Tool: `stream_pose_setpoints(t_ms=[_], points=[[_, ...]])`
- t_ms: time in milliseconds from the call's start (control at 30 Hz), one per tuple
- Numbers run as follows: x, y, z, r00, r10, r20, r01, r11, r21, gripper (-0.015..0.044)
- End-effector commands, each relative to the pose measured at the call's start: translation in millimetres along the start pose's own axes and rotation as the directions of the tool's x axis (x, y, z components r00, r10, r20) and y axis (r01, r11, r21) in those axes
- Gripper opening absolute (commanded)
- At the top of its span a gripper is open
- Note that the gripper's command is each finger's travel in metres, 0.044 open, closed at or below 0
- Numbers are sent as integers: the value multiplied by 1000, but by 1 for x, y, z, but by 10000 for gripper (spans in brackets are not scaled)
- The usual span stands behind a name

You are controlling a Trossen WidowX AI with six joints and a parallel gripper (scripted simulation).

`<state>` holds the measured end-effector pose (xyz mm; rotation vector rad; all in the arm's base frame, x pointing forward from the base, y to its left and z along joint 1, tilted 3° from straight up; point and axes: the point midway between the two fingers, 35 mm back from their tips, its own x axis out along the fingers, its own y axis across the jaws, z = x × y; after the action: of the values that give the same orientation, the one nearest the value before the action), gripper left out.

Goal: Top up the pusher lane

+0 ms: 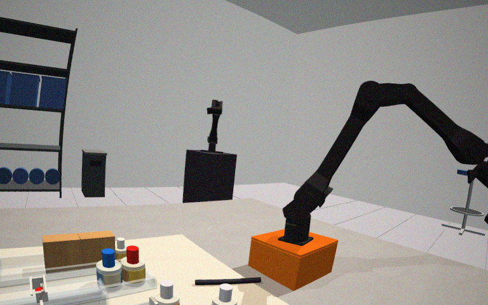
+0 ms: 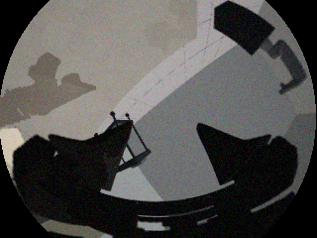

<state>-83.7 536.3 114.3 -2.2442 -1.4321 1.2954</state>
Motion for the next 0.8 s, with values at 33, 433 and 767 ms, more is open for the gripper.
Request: stream_pose_setpoints(t_ms=[33, 433, 767], points=[[5, 66, -51, 990, 143, -9, -134, 948, 289, 440], [-38, 256, -151, 867, 496, 52, -230, 304, 925, 440], [-138, 405, -170, 695, 681, 230, 175, -471, 865, 440]])
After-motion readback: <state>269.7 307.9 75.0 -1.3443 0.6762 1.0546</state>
